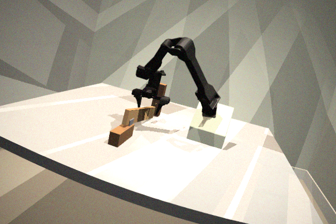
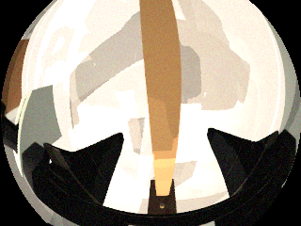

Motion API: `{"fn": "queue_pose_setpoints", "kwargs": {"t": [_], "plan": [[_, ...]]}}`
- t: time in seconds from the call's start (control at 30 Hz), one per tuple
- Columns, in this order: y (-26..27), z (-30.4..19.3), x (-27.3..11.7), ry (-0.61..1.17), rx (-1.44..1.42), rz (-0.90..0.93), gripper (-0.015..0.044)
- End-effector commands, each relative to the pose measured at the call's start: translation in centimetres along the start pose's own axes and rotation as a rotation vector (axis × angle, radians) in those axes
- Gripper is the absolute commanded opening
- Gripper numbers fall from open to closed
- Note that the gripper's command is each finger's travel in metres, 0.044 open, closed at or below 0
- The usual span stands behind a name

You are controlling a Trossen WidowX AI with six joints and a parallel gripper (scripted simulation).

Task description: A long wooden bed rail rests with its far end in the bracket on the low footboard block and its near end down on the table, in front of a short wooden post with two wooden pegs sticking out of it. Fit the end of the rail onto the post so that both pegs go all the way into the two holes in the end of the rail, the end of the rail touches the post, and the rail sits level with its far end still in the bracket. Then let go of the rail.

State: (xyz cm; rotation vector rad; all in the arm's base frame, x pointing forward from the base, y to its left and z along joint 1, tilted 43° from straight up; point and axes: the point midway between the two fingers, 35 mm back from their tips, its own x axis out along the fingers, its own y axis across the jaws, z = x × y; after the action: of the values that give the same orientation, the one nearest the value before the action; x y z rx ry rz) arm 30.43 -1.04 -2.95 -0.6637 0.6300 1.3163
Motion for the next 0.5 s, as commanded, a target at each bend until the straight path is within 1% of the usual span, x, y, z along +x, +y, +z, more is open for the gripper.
{"fn": "queue_pose_setpoints", "kwargs": {"t": [0.0, 0.33, 0.47], "plan": [[0.2, 0.0, 0.7, -0.006, 0.008, 0.005, 0.0440], [0.4, 0.1, 2.0, -0.008, 0.008, 0.005, 0.0440], [0.4, 0.1, 2.0, -0.008, 0.008, 0.005, 0.0335]]}}
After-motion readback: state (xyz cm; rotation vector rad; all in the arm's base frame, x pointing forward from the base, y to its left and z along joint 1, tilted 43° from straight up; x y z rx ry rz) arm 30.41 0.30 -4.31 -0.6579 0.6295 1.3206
